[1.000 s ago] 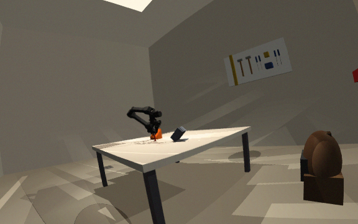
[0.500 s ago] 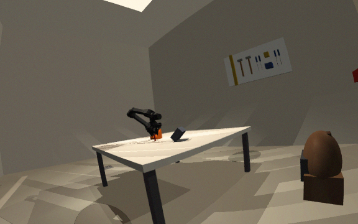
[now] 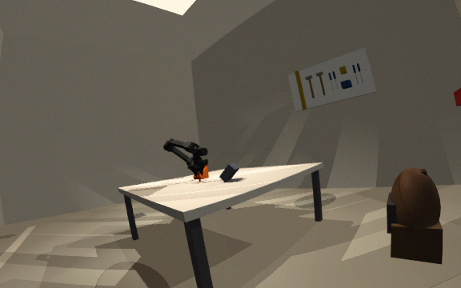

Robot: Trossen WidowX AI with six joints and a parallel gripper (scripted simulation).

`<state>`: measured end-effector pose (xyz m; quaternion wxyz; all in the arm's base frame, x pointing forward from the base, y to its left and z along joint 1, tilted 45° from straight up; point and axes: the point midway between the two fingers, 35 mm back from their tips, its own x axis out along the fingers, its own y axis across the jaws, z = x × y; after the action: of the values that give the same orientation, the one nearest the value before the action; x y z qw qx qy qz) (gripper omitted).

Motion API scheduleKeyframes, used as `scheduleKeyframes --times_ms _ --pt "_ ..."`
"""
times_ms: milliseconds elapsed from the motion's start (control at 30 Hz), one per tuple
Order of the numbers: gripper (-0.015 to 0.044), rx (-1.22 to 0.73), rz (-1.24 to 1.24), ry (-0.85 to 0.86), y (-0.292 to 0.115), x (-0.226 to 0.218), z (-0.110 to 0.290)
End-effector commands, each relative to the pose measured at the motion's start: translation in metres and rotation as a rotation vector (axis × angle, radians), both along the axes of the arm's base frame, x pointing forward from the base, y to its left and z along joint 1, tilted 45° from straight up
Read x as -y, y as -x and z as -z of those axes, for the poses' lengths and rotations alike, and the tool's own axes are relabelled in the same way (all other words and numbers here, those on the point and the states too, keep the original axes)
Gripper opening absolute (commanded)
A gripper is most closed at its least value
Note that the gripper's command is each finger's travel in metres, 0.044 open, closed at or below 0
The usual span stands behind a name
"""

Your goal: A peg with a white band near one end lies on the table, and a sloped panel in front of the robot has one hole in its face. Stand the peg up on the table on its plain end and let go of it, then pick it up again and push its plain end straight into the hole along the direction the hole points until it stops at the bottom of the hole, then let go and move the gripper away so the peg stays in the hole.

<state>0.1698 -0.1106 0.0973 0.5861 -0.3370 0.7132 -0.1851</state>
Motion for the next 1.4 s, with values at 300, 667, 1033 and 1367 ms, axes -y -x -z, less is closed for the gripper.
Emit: scheduleKeyframes --times_ms 300,667,1033,1367 --pt "0.0033 0.002 0.003 0.0 0.0 0.0 0.0" --pt "0.0 0.002 0.001 -0.005 -0.002 -0.008 -0.007" --pt "0.0 0.002 -0.002 -0.009 -0.007 -0.034 -0.03" --pt "0.0 0.001 -0.002 0.001 -0.008 -0.056 -0.053"
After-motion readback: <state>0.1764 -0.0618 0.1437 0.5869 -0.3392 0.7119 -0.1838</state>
